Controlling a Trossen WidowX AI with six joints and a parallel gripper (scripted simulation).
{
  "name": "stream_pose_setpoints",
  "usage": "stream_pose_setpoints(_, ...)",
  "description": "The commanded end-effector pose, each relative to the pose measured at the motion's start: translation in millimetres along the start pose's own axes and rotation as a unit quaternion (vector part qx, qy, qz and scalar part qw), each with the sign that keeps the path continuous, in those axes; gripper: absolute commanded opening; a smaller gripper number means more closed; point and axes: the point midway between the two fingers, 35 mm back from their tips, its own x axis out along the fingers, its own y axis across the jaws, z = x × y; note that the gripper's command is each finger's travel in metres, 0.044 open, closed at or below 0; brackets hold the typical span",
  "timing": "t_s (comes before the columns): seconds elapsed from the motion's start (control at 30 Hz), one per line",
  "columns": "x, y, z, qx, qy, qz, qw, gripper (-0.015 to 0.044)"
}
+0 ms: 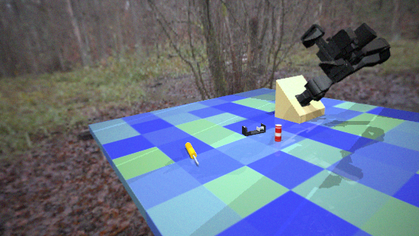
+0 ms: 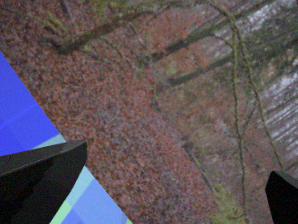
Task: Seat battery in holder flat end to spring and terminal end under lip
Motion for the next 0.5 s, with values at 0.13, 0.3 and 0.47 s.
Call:
stream_pose_setpoints(0.13,27.4,3.2,-54.0,-0.079,0.141,0.048,0.986,0.0269)
stream_pose_setpoints(0.3,39.8,5.3,-130.5,-0.143,0.318,0.152,0.925,0.0137)
stream_pose_setpoints(0.47,29.7,5.9,-187.4,-0.147,0.443,0.275,0.84,0.0006)
